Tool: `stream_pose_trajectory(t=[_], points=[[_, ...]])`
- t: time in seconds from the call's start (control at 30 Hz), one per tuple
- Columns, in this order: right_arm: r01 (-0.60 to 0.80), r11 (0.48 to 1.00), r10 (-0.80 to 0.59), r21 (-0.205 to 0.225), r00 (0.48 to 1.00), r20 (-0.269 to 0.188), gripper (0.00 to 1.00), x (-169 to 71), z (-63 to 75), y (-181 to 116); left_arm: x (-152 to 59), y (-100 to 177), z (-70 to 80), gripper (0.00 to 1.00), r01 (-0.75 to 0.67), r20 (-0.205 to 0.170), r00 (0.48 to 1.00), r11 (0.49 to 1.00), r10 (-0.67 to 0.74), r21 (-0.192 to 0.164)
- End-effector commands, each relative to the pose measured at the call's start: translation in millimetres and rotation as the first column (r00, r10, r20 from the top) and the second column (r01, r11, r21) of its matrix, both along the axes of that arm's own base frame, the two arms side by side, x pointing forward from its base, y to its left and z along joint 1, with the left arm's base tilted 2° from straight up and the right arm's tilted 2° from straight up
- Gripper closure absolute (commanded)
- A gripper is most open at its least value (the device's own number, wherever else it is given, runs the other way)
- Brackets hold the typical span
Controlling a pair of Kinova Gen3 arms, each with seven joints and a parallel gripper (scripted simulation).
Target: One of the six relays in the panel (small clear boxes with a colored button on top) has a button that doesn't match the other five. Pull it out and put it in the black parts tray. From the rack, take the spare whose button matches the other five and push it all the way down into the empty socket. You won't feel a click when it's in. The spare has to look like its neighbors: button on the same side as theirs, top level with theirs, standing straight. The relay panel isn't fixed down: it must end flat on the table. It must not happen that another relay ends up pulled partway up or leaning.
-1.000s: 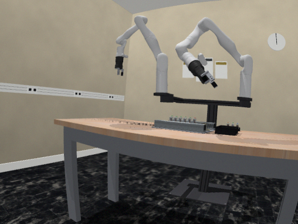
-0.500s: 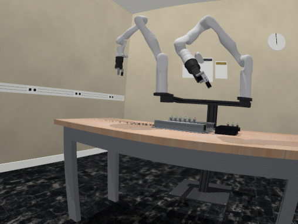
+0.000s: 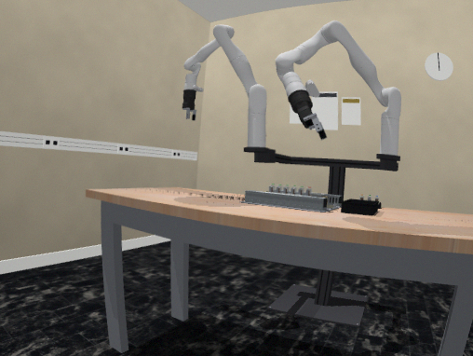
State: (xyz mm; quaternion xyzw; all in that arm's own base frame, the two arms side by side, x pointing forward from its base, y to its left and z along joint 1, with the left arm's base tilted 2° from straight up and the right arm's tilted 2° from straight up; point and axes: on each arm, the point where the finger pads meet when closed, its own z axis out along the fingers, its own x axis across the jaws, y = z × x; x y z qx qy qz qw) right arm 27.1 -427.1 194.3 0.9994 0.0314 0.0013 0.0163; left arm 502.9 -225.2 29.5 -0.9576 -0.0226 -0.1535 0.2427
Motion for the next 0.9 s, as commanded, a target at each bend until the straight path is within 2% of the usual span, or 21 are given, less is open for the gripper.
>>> stream_pose_trajectory(t=[0.0,0.5,0.87], points=[[0.000,1.000,0.000,-0.002,1.000,0.000,0.00,0.0,0.6,-0.4,-2.0,-5.4,1.1,0.00,0.000,0.001,1.000,1.000,0.000,-0.002],[0.000,1.000,0.000,-0.002,1.000,0.000,0.00,0.0,0.6,-0.4,-18.4,-36.7,0.9,0.00,0.000,0.001,1.000,1.000,0.000,-0.002],[0.000,1.000,0.000,-0.002,1.000,0.000,0.00,0.0,0.6,-0.4,-32.4,-63.5,6.4,0.00,0.012,-0.076,0.997,0.994,-0.020,-0.105]])
